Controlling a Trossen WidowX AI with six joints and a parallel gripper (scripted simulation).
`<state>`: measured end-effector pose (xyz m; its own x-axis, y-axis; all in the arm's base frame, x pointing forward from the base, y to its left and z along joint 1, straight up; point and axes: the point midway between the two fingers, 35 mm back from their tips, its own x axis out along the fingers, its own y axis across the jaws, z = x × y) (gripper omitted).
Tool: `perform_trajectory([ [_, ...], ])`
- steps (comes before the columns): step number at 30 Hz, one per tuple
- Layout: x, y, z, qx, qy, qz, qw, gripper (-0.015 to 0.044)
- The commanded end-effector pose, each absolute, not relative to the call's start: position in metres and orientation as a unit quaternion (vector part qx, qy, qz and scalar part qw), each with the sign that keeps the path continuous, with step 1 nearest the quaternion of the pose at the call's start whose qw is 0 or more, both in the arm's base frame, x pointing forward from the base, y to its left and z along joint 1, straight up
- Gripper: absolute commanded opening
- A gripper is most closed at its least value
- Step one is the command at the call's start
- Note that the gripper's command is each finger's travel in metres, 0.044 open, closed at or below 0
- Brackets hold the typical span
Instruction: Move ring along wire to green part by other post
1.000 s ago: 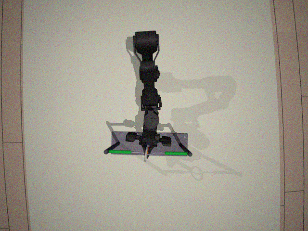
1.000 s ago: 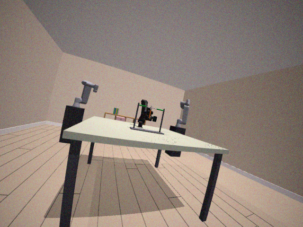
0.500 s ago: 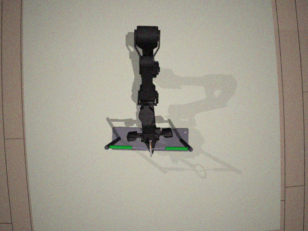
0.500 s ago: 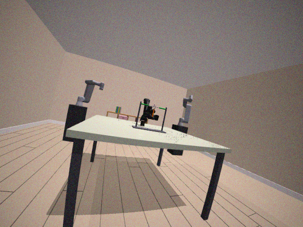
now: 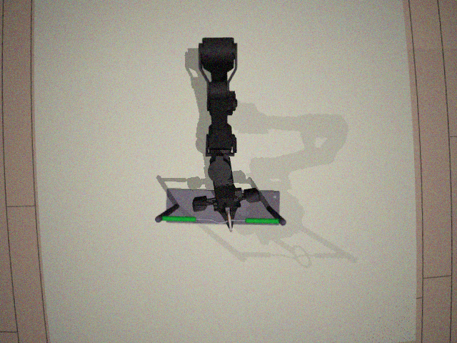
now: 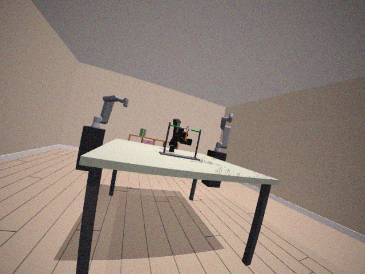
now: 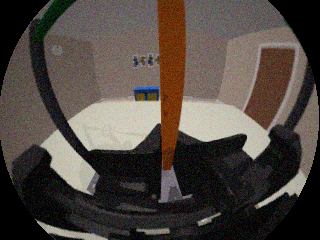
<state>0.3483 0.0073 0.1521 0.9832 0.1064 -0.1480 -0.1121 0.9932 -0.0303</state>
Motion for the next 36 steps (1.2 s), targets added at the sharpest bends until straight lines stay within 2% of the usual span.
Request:
perform_trajectory([
  [1, 0.346, 0.012, 0.150, -0.014, 0.076, 0.045, 0.996, -0.0150],
  [36, 0.349, 0.049, 0.150, 0.005, 0.076, -0.016, 0.997, -0.0150],
])
